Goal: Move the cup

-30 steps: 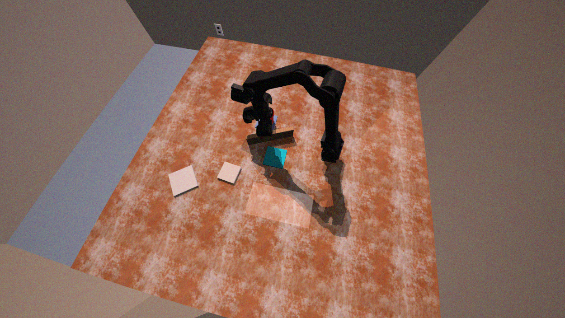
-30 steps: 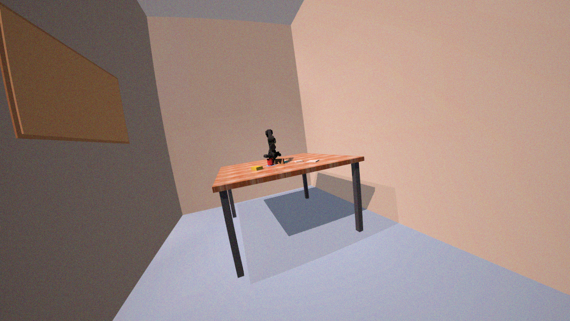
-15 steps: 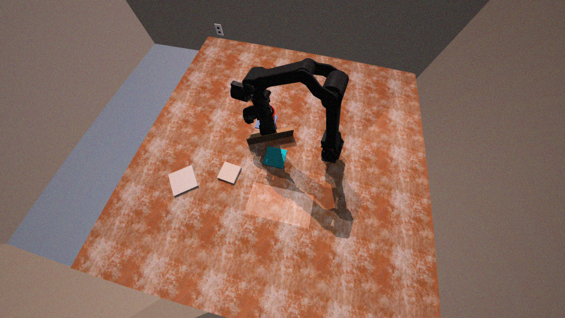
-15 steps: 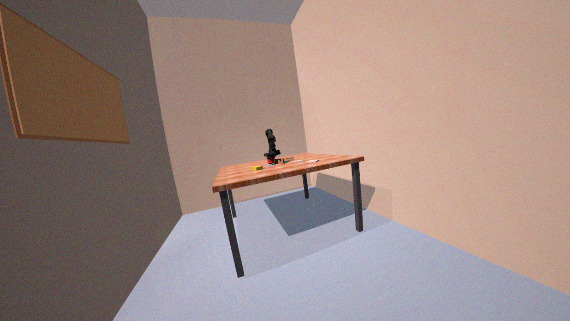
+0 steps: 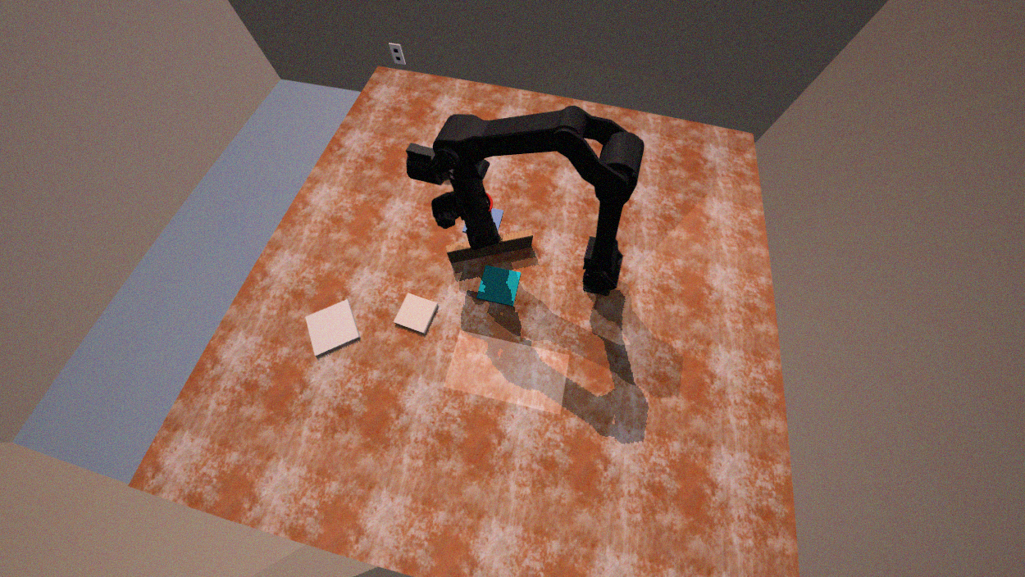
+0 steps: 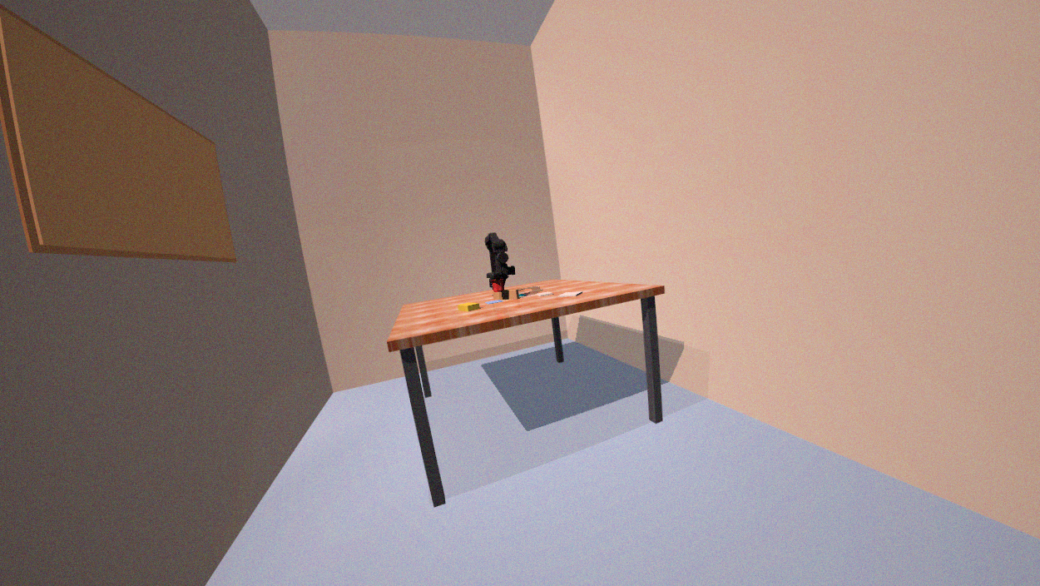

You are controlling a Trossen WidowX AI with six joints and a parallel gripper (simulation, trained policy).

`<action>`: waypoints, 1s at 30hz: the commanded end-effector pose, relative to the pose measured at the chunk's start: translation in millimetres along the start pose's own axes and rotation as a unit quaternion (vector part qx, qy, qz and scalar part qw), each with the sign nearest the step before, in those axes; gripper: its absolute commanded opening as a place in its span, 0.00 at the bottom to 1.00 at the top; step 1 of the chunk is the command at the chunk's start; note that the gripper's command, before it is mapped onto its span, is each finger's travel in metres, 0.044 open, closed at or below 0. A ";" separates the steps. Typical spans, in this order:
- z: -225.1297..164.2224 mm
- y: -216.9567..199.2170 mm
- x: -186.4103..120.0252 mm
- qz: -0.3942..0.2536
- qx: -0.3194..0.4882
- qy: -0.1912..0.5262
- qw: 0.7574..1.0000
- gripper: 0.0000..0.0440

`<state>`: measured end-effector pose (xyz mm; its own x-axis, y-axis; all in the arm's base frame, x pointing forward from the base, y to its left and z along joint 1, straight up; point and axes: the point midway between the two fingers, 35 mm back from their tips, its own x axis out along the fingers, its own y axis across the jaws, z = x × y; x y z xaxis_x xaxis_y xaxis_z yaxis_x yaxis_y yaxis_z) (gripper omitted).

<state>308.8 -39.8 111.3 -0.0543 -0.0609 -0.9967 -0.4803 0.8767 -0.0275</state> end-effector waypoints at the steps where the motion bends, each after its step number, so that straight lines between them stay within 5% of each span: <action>1: 5.5 6.3 -8.7 -0.003 -0.007 -0.011 1.000 0.00; 30: 37.3 90.3 -23.7 -0.024 -0.093 -0.054 0.994 0.00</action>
<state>303.1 54.0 130.8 0.0606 -0.0447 -0.9972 -0.6309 0.7724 -0.0730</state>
